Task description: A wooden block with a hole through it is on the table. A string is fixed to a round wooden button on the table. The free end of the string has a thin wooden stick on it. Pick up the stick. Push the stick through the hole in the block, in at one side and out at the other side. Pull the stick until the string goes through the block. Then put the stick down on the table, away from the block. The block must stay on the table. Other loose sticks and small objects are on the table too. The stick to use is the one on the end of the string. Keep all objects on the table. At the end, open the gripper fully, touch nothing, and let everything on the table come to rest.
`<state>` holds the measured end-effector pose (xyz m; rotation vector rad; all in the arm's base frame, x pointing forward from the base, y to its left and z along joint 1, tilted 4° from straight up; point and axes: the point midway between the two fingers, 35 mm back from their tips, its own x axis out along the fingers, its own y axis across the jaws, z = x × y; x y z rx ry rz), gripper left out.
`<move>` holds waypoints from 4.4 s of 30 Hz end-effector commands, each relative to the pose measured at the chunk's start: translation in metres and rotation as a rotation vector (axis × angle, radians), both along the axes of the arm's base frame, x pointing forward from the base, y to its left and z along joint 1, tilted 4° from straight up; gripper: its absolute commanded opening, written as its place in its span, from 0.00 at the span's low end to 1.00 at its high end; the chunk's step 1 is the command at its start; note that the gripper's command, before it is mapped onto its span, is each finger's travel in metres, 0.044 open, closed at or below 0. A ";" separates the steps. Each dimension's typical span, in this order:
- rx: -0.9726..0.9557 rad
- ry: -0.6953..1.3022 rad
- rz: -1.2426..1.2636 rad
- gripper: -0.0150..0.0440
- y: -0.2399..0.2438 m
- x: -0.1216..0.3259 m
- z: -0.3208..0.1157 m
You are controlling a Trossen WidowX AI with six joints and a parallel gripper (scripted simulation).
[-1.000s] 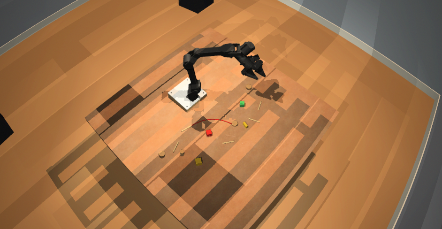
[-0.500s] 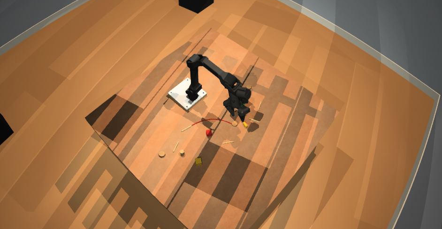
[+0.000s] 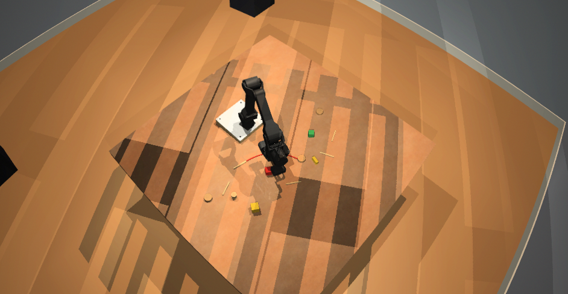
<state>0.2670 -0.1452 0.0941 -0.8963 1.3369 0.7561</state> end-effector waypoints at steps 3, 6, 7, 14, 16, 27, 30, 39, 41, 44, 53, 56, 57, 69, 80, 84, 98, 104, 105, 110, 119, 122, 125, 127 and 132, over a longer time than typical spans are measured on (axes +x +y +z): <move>0.021 0.009 0.002 1.00 0.000 -0.004 -0.003; 0.021 0.009 0.002 1.00 0.000 -0.004 -0.003; 0.021 0.009 0.002 1.00 0.000 -0.004 -0.003; 0.021 0.009 0.002 0.87 -0.001 -0.004 -0.003; 0.021 0.009 0.002 0.78 -0.001 -0.004 -0.003; 0.016 0.010 -0.002 0.67 -0.002 -0.004 -0.003; 0.016 0.010 -0.002 0.62 -0.002 -0.004 -0.003; 0.016 0.010 -0.002 0.25 -0.002 -0.004 -0.003; 0.016 0.010 -0.002 0.25 -0.002 -0.004 -0.003; 0.016 0.010 -0.002 0.25 -0.002 -0.004 -0.003; 0.016 0.010 -0.002 0.25 -0.002 -0.004 -0.003; 0.016 0.010 -0.002 0.25 -0.002 -0.004 -0.003; 0.016 0.010 -0.002 0.25 -0.002 -0.004 -0.003; 0.016 0.010 -0.002 0.62 -0.002 -0.004 -0.003; 0.016 0.010 -0.002 0.25 -0.002 -0.004 -0.003; 0.016 0.010 -0.002 0.25 -0.002 -0.004 -0.003; 0.065 -0.005 -0.530 0.52 -0.015 -0.029 -0.003; 0.128 -0.027 -1.236 0.79 -0.027 -0.063 -0.005; 0.138 -0.031 -1.353 0.83 -0.029 -0.069 -0.006; 0.188 -0.052 -1.941 1.00 -0.034 -0.096 -0.008; 0.242 -0.078 -2.606 1.00 -0.036 -0.129 -0.012; 0.257 -0.086 -2.803 1.00 -0.035 -0.137 -0.014; 0.268 -0.093 -2.938 1.00 -0.035 -0.141 -0.014; 0.268 -0.093 -2.940 1.00 -0.035 -0.141 -0.014; 0.268 -0.093 -2.940 1.00 -0.035 -0.141 -0.014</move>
